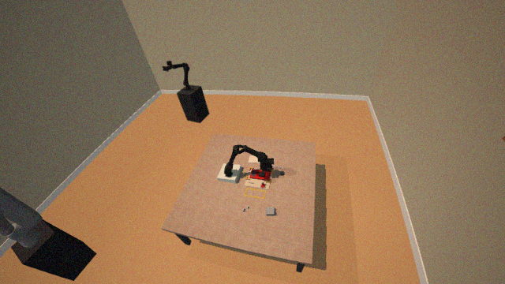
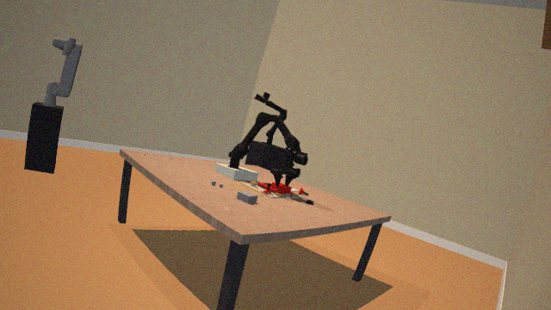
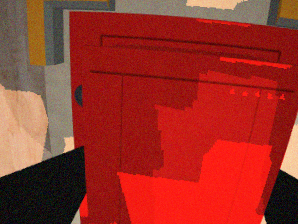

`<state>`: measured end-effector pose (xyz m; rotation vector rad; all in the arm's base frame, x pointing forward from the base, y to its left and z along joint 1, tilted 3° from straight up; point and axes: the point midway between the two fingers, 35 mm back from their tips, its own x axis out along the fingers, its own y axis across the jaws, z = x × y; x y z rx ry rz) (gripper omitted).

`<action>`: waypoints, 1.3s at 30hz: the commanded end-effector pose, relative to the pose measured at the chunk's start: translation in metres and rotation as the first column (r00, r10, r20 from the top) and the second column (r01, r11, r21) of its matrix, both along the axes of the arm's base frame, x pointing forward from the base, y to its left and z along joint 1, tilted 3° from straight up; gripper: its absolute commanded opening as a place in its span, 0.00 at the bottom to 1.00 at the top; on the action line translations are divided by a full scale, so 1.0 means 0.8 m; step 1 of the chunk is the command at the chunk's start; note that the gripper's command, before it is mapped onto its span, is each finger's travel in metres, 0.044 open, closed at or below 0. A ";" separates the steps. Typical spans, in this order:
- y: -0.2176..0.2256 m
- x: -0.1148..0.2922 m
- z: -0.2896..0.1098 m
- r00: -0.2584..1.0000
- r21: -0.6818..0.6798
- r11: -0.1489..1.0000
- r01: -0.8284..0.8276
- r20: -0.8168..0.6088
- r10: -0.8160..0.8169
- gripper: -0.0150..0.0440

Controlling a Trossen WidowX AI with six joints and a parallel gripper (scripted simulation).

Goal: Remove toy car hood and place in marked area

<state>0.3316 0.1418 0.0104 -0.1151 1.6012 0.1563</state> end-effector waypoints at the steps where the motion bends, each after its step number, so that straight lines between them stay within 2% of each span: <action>1: 0.001 0.002 0.007 1.000 0.004 1.000 0.000 0.007 0.000 0.25; 31: 0.000 0.003 0.032 1.000 0.003 1.000 0.000 0.007 0.000 0.25; 39: 0.000 0.004 0.059 1.000 0.003 1.000 0.000 0.007 0.000 0.25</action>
